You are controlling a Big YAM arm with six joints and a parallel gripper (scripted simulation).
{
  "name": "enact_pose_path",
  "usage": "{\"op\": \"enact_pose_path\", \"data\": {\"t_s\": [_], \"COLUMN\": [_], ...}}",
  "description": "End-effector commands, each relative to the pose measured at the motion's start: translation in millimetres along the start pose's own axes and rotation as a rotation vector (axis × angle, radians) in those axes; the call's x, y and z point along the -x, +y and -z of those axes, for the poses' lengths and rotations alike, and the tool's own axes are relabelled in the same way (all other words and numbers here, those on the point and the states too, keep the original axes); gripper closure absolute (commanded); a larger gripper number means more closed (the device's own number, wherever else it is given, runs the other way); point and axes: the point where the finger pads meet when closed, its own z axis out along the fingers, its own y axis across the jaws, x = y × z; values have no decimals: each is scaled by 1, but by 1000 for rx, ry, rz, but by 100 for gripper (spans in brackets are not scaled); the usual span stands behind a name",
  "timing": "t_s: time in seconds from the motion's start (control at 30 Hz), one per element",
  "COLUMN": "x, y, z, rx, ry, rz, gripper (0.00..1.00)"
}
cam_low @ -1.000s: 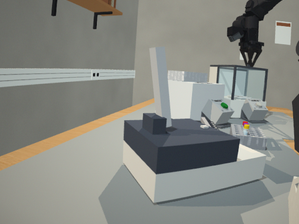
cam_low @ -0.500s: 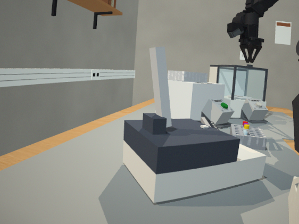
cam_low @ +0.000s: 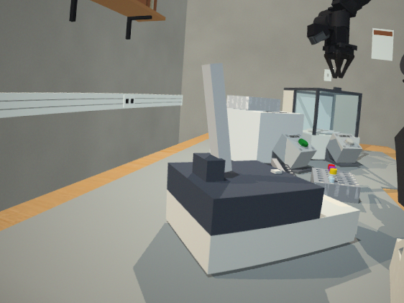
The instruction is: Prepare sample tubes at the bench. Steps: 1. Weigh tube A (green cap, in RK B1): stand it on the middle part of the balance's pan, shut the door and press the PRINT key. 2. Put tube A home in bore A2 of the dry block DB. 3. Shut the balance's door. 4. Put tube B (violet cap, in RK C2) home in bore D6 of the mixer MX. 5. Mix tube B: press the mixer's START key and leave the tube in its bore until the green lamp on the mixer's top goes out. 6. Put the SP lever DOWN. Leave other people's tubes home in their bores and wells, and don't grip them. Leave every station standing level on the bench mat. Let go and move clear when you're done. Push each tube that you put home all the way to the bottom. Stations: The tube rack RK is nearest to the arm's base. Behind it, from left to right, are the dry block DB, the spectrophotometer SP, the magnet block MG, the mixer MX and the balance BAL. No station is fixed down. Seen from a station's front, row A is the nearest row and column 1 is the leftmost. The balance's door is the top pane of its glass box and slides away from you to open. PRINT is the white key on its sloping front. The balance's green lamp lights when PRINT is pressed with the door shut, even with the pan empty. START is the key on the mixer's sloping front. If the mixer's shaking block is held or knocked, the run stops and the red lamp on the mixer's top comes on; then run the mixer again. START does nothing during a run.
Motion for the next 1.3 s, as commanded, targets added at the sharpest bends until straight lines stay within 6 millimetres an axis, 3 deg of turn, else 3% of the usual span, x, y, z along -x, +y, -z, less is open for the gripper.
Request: {"op": "enact_pose_path", "data": {"t_s": [0.0,0.13,0.17,0.43,0.53,1.27], "x": [-2,-2,2,-2,-1,-1], "y": [-16,-16,-17,-15,-9,-9], "z": [32,34,27,50,35,35], "rx": [-57,-53,-28,-54,-25,-25], "ry": [-15,-15,-9,-16,-7,-7], "rz": [-23,-22,-12,-22,-12,-12], "gripper": [70,70,70,70,70,70]}}
